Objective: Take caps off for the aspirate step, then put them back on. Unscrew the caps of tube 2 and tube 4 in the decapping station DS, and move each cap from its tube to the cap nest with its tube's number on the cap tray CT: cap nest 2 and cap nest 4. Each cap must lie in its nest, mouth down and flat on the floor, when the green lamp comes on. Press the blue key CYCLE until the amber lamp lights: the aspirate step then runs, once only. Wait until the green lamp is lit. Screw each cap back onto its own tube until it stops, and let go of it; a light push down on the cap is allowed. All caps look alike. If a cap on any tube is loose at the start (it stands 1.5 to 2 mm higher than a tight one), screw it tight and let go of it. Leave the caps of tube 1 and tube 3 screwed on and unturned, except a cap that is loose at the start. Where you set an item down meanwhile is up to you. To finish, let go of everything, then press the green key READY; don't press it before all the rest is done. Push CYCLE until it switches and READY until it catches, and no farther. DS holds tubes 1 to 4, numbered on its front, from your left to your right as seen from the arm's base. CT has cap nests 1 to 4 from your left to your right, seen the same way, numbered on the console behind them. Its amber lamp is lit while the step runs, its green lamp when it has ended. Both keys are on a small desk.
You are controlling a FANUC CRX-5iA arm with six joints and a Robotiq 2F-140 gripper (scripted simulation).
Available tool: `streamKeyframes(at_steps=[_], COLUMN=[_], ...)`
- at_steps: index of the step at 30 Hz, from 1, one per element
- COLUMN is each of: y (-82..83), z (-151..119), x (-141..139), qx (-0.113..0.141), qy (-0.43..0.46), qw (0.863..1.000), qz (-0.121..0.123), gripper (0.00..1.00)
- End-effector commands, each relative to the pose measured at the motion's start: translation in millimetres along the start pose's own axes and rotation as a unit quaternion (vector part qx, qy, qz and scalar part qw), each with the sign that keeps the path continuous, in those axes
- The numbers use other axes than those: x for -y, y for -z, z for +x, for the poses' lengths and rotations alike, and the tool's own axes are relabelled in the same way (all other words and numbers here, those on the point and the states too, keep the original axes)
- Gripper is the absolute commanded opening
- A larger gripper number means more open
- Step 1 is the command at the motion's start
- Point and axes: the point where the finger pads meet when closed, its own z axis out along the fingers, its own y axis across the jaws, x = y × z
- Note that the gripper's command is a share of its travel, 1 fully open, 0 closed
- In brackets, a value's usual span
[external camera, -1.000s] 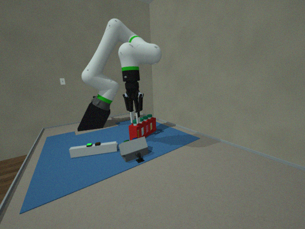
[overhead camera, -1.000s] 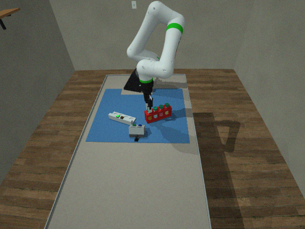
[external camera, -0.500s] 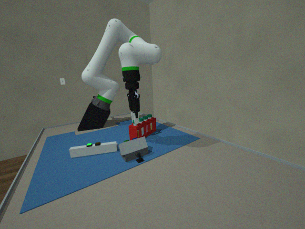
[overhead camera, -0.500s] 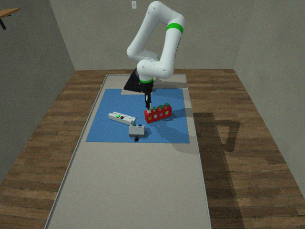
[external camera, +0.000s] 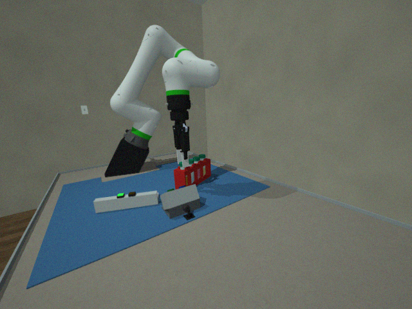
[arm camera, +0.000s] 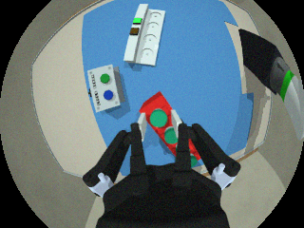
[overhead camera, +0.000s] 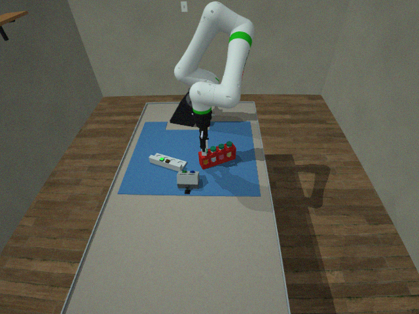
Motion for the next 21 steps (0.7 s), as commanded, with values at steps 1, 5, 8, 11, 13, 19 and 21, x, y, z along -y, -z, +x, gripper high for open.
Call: streamKeyframes(at_steps=[1,5,8,11,13,19,21], y=[0.4,0.4,0.4,0.4,0.4,0.4,0.4], z=[0.1,0.1,0.1,0.1,0.1,0.1,0.1], x=[0.2,0.2,0.2,0.2,0.2,0.2,0.2], qx=[0.0,0.0,0.0,0.0,0.0,0.0,0.0], qy=[0.018,0.098,0.157,0.216,0.255,0.332,0.369], qw=[1.0,0.995,0.988,0.976,0.967,0.943,0.929], qz=[0.0,0.0,0.0,0.0,0.0,0.0,0.0], gripper=[0.35,0.35,0.35,0.35,0.35,0.35,0.35])
